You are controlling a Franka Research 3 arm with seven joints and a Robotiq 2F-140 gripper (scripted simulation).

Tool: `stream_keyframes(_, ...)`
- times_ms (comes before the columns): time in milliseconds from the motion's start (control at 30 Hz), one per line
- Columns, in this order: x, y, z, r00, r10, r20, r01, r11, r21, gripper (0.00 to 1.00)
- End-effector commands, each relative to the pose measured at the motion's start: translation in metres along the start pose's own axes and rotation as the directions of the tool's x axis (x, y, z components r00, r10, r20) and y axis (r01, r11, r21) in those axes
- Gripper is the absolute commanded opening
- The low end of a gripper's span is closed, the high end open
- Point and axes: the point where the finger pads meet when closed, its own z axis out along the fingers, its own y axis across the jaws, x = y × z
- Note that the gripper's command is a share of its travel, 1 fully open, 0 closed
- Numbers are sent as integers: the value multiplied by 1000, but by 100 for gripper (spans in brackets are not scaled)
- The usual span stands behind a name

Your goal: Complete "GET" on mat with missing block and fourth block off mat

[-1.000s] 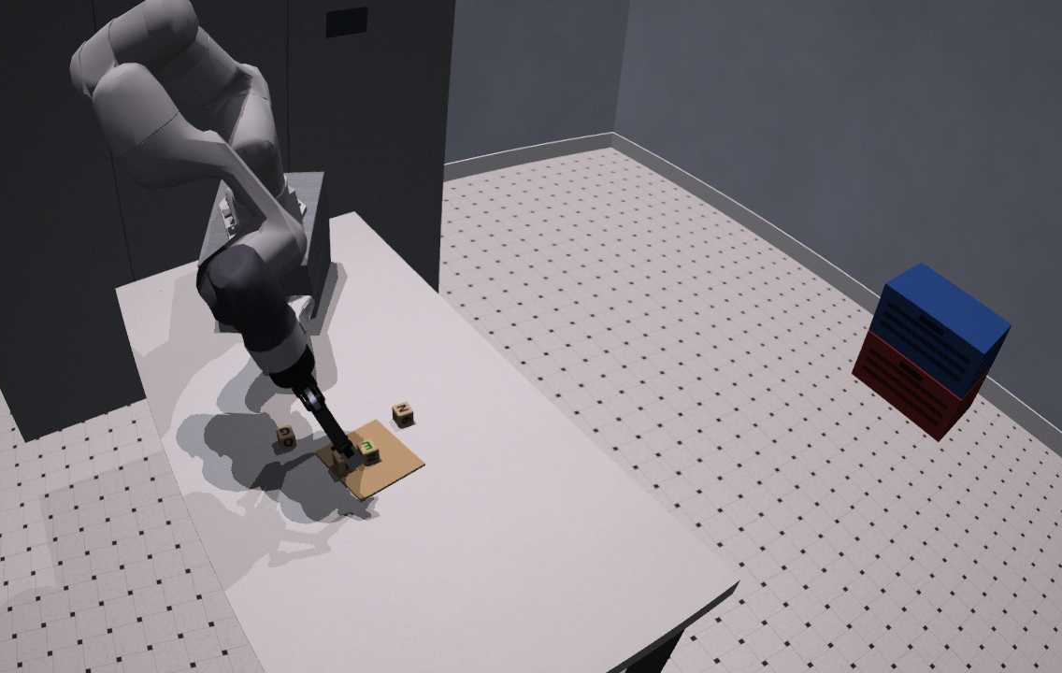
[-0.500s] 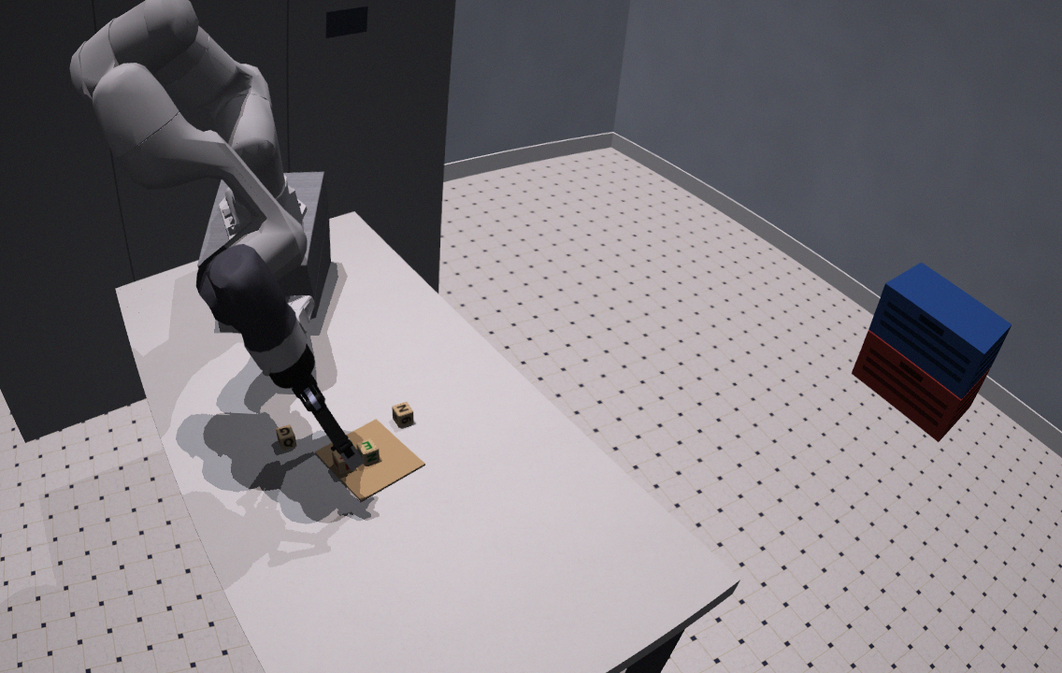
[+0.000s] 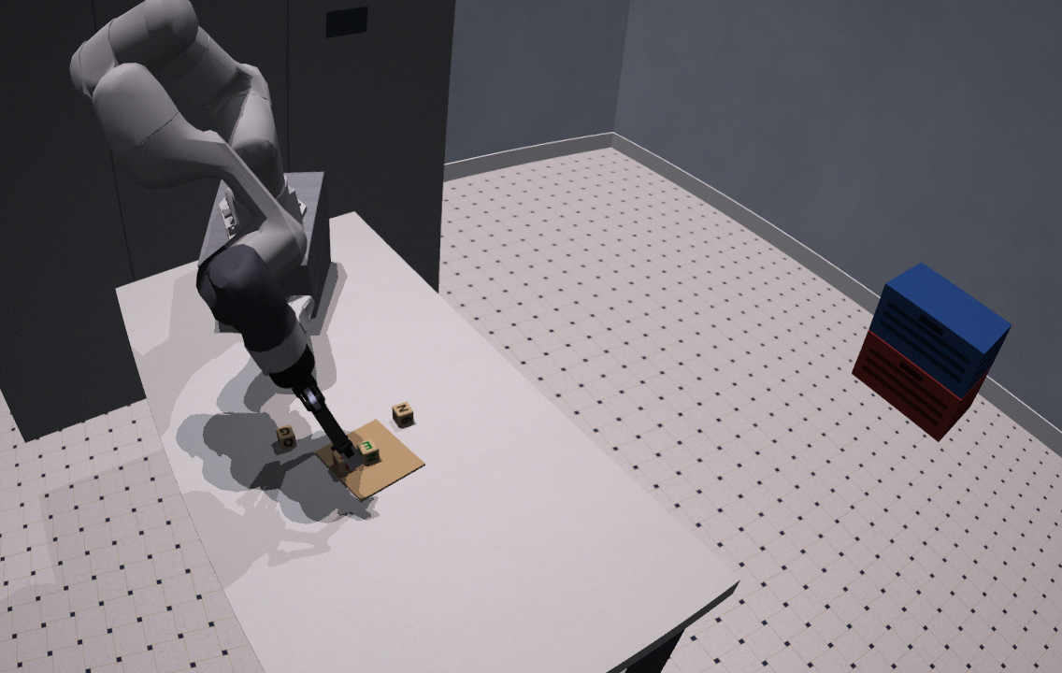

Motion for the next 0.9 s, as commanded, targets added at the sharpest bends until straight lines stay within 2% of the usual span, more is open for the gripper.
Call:
stream_keyframes(0, 0, 1, -1, 1000, -7, -1, 7, 1000, 0, 100)
stream_keyframes(167, 0, 1, -2, 999, 34, -1, -34, 999, -2, 100)
stream_keyframes(333, -2, 4, -10, 981, 192, -4, -192, 981, -10, 100)
stream_keyframes(533, -3, 6, -13, 964, 268, -7, -268, 963, -14, 100)
stream_keyframes(867, -6, 9, -23, 882, 472, -15, -472, 881, -21, 100)
